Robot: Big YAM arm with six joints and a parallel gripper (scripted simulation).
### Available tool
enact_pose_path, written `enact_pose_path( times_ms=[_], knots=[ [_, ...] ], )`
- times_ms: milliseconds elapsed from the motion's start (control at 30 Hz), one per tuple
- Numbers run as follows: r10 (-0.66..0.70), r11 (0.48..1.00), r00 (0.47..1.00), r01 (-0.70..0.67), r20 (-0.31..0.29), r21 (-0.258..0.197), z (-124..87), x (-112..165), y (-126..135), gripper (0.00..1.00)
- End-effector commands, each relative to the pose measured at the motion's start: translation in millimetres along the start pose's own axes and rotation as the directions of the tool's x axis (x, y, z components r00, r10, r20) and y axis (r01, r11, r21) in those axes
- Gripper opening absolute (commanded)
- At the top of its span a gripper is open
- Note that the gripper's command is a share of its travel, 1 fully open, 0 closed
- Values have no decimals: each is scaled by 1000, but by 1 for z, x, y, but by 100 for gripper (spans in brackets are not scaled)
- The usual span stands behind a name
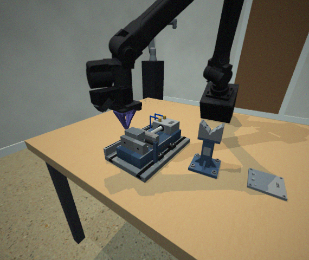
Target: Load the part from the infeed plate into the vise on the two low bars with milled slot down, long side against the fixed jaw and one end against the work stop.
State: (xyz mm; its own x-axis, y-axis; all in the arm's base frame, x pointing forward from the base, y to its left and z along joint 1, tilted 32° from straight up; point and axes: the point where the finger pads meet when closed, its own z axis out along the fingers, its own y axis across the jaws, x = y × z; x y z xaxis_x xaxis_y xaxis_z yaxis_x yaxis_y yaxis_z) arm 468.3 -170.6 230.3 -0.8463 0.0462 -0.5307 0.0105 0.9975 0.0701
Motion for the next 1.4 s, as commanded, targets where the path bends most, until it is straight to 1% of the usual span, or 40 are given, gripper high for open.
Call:
enact_pose_path(
  times_ms=[0, 100, 367, 1367],
  knots=[
    [-13, 1000, 1000, 13, 14, -2, 1, -6, 9, 0],
    [-15, 1000, 1000, 15, 22, 0, -3, -9, 10, 0],
    [-16, 1000, 1000, 16, 24, 1, -4, -10, 11, 0],
    [-14, 1000, 1000, 14, 18, -3, -2, -6, 19, 0]
  ],
)
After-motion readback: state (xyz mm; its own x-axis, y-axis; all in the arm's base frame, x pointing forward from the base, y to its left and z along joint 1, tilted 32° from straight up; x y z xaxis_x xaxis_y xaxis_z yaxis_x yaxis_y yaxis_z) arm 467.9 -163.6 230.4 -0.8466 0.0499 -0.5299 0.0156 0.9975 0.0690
